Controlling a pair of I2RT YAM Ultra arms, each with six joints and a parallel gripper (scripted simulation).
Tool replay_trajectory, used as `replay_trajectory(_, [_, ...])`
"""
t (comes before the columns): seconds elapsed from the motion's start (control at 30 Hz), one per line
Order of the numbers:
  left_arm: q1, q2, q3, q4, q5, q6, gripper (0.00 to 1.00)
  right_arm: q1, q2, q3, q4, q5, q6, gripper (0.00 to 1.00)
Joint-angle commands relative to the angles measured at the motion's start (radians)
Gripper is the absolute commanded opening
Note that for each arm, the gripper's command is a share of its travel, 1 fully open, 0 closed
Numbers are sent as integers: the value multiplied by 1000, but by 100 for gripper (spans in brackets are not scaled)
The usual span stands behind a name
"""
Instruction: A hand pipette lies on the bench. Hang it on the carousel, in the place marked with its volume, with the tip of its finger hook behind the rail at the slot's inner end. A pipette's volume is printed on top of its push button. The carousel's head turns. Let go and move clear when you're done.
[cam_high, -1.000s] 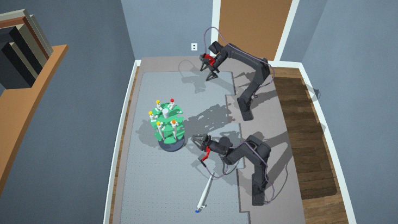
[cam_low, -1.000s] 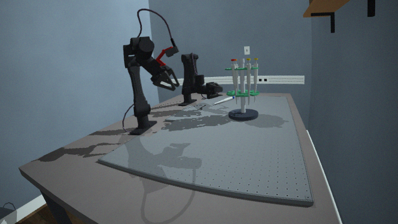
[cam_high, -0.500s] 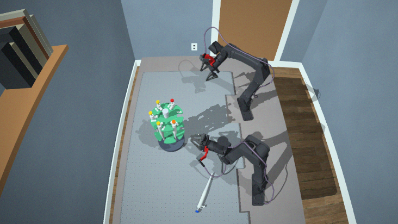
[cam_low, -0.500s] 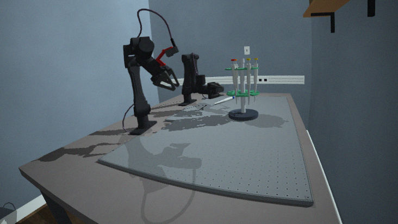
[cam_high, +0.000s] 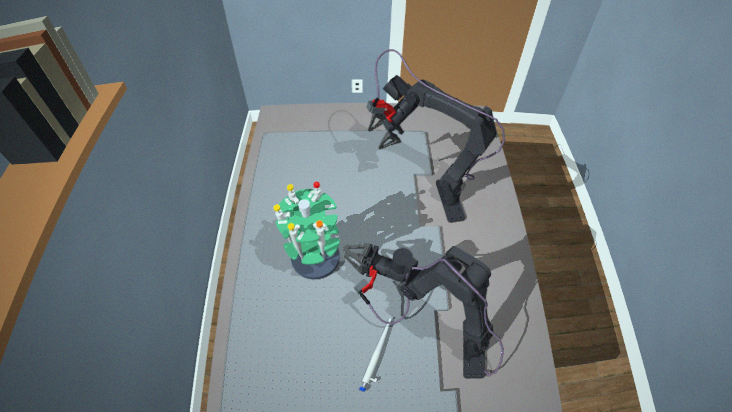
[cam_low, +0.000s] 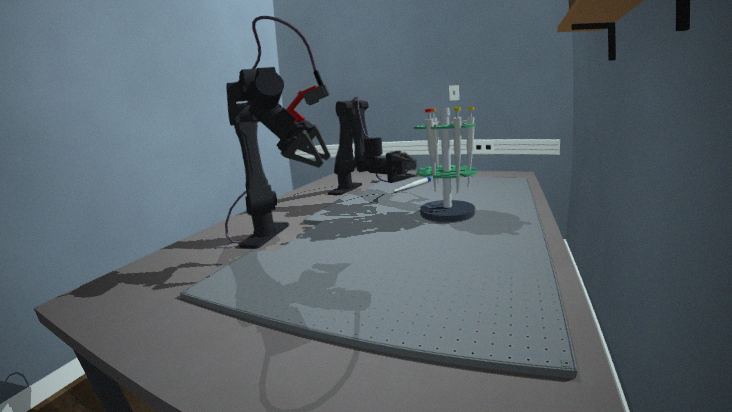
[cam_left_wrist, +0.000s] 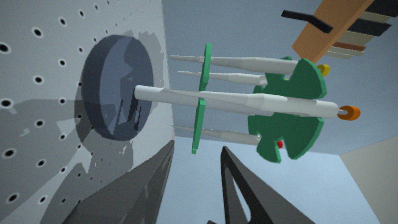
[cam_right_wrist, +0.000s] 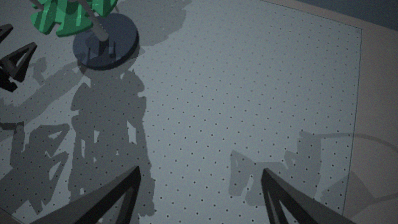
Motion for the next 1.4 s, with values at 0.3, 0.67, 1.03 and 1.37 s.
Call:
replay_trajectory(0.3, [28, 47, 98, -53, 27, 11, 49, -8, 0, 24, 14, -21, -5, 100])
replay_trajectory(0.67, [41, 81, 162, -82, 40, 11, 49, -8, 0, 24, 14, -21, -5, 100])
replay_trajectory(1.03, [36, 81, 175, -85, 37, 4, 49, -8, 0, 24, 14, -21, -5, 100])
replay_trajectory(1.37, [46, 80, 194, -96, 43, 10, 0, -8, 0, 24, 14, -21, -5, 100])
